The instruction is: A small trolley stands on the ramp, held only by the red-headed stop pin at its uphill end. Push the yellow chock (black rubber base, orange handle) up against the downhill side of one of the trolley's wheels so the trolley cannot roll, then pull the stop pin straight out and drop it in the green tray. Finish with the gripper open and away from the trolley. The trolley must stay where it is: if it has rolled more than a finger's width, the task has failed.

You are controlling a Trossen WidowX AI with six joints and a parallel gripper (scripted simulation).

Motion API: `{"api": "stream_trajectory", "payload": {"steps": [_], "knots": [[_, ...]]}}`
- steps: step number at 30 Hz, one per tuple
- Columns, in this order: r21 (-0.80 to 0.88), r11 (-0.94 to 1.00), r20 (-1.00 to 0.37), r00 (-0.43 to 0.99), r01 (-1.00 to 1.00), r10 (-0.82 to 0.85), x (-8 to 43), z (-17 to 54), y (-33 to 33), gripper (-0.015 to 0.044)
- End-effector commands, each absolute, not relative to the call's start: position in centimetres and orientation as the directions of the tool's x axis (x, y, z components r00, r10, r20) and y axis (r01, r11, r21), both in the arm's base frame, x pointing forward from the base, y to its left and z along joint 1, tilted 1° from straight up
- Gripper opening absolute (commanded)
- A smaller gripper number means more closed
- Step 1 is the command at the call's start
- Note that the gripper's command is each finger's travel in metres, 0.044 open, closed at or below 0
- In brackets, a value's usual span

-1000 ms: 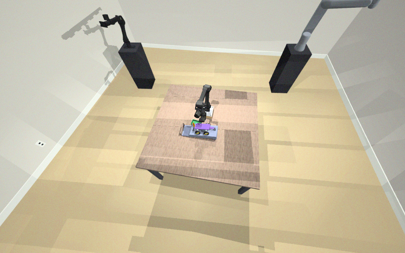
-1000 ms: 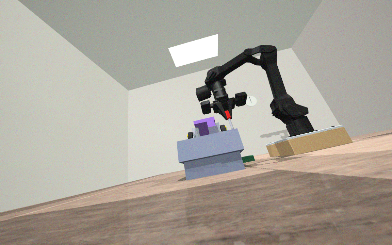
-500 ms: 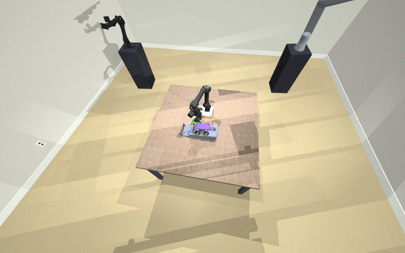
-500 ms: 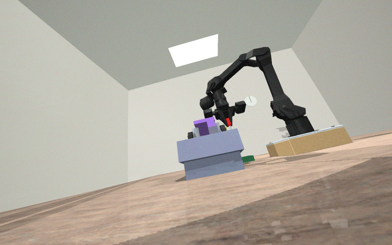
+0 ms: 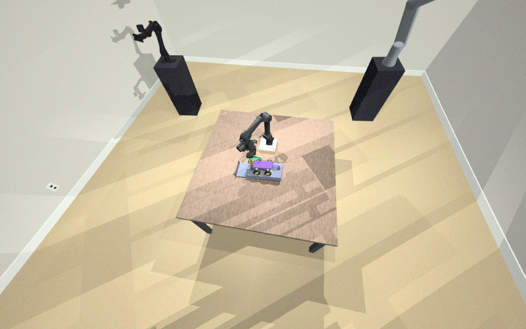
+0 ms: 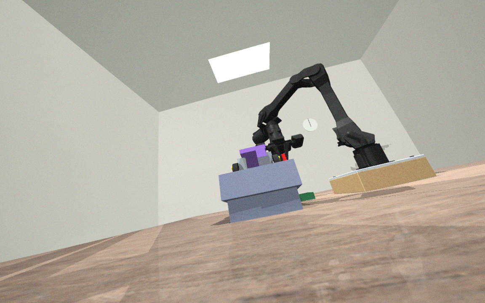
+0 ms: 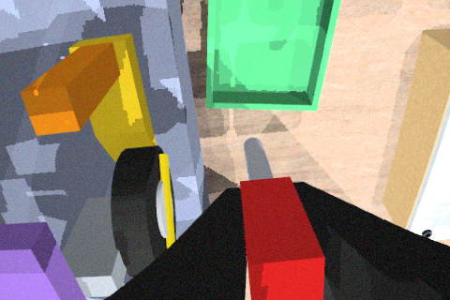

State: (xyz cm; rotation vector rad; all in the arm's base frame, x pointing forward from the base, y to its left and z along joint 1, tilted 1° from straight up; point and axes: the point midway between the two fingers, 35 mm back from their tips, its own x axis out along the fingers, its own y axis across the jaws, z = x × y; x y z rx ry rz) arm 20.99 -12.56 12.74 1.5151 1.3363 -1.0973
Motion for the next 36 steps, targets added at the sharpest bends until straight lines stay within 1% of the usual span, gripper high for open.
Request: {"api": "stream_trajectory", "payload": {"steps": [1, 5, 7, 16, 29, 36], "knots": [[0.035, -0.097, -0.960, 0.060, 0.995, 0.273, 20.83, 12.64, -14.10, 0.0000], [0.034, -0.102, -0.960, 0.060, 0.994, 0.272, 20.82, 12.63, -14.17, 0.0000], [0.026, -0.137, -0.962, 0.062, 0.990, 0.266, 20.81, 12.64, -14.14, 0.0000], [-0.015, -0.398, -0.973, 0.078, 0.917, 0.217, 20.75, 12.66, -13.96, 0.0000], [-0.035, -0.726, -0.984, 0.104, 0.687, 0.146, 20.68, 12.70, -13.72, 0.0000], [-0.037, -0.833, -0.987, 0.110, 0.551, 0.117, 20.67, 12.72, -13.62, 0.0000]]}}
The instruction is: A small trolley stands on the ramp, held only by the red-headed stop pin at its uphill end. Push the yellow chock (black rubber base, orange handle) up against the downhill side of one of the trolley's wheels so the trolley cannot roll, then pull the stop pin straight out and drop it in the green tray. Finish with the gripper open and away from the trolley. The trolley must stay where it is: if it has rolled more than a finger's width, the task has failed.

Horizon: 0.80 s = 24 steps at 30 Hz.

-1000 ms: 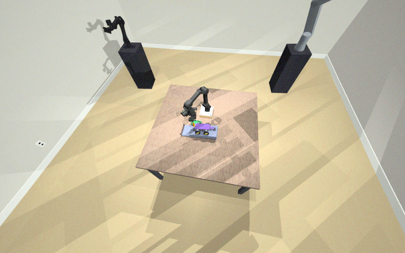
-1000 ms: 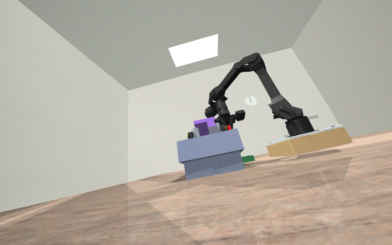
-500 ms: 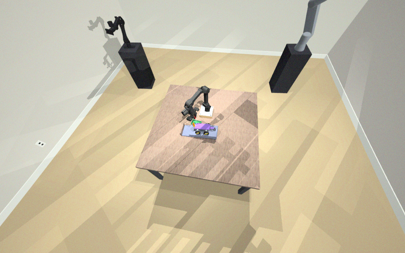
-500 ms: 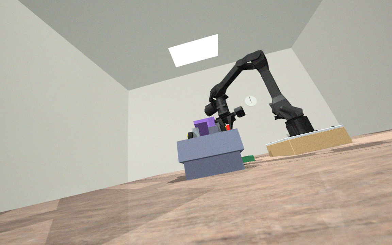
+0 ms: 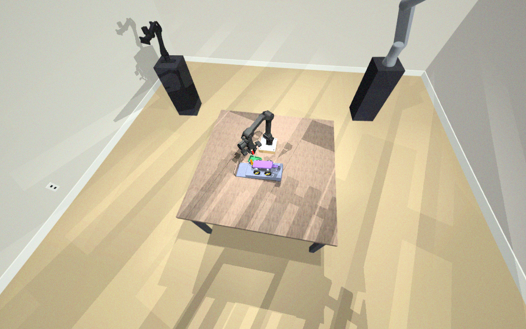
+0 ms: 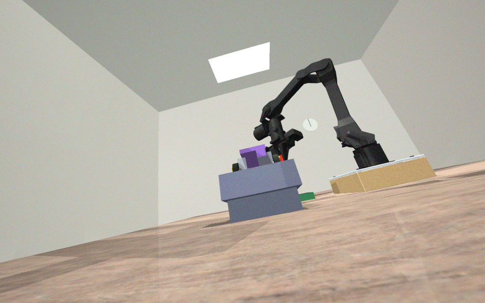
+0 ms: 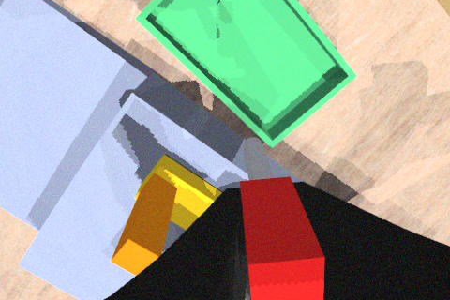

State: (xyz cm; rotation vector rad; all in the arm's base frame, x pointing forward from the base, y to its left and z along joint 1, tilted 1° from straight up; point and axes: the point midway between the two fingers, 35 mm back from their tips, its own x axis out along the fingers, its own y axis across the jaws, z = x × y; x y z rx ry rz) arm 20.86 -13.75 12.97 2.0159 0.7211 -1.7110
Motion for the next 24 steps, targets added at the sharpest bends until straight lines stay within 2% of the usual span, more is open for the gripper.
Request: {"api": "stream_trajectory", "payload": {"steps": [1, 13, 24], "knots": [[-0.039, -0.848, -0.988, 0.107, 0.528, 0.112, 20.67, 12.71, -13.60, 0.0000], [-0.041, -0.980, -0.996, 0.071, 0.194, 0.055, 20.78, 12.70, -13.37, 0.0000], [-0.006, -0.991, -0.999, 0.042, -0.135, 0.000, 20.91, 12.74, -13.19, 0.0000]]}}
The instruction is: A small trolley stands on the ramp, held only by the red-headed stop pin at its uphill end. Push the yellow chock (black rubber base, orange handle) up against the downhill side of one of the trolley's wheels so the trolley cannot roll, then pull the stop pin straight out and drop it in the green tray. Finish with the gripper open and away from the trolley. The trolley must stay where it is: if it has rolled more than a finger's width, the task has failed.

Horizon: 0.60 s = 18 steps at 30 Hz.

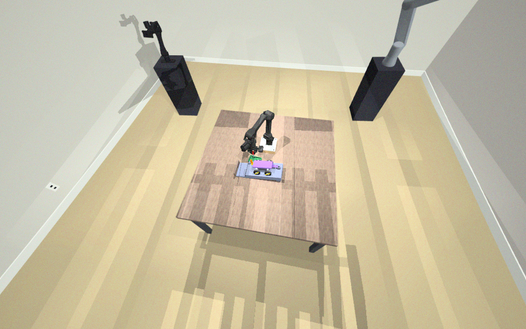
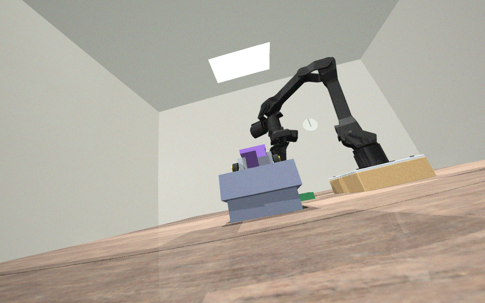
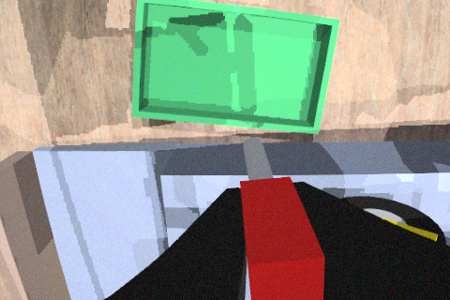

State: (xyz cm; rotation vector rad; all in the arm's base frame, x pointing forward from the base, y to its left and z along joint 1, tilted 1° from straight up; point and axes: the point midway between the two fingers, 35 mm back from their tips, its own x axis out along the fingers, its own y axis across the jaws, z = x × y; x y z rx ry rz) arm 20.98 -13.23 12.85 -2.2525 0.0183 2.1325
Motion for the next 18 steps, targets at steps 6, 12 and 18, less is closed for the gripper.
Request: {"api": "stream_trajectory", "payload": {"steps": [6, 12, 18], "knots": [[0.010, -0.971, -0.999, 0.034, -0.238, -0.018, 21.0, 12.8, -13.1, 0.0000], [0.010, -0.971, -0.999, 0.034, -0.238, -0.018, 20.9, 12.7, -13.1, 0.0000], [0.009, -0.971, -0.999, 0.032, -0.238, -0.018, 19.7, 11.5, -13.0, 0.0000]]}}
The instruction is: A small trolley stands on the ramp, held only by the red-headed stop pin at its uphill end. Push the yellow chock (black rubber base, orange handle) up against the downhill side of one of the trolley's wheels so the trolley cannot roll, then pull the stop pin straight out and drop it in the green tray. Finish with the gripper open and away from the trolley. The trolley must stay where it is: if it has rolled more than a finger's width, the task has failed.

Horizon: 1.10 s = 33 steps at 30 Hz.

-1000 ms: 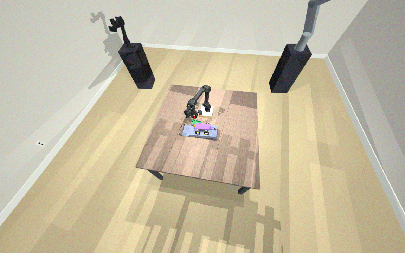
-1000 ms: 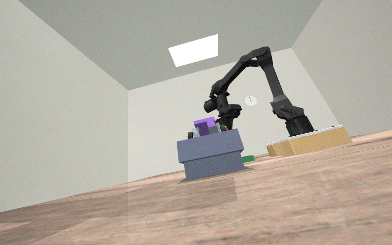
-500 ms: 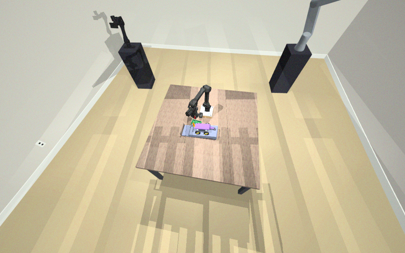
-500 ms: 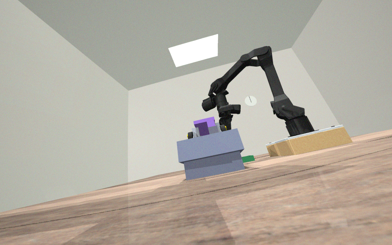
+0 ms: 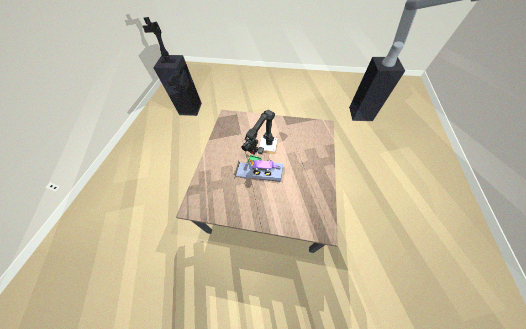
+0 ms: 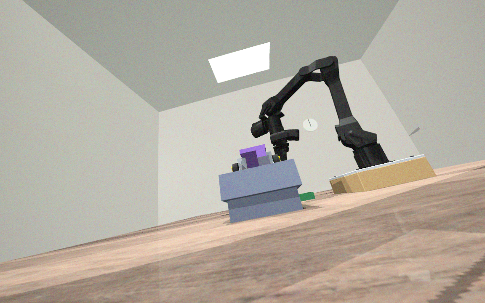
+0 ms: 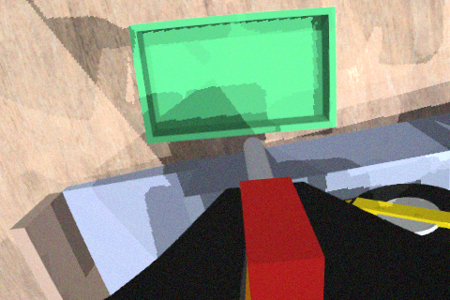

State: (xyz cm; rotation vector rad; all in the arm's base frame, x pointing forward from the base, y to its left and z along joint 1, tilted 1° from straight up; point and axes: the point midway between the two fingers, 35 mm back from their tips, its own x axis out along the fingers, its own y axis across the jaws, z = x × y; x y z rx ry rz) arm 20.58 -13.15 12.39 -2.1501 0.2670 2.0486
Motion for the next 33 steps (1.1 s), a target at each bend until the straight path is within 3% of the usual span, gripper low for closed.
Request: {"api": "stream_trajectory", "payload": {"steps": [1, 8, 17, 33], "knots": [[0.009, -0.971, -0.999, 0.032, -0.238, -0.018, 19.4, 11.2, -13.0, 0.0000], [0.005, -0.971, -0.999, 0.032, -0.238, -0.013, 18.9, 10.6, -13.0, 0.0000], [-0.160, -0.960, -0.986, 0.073, -0.229, 0.147, 19.4, 8.3, -12.5, 0.0000], [-0.164, -0.959, -0.986, 0.074, -0.229, 0.151, 19.9, 4.4, -10.5, 0.0000]]}}
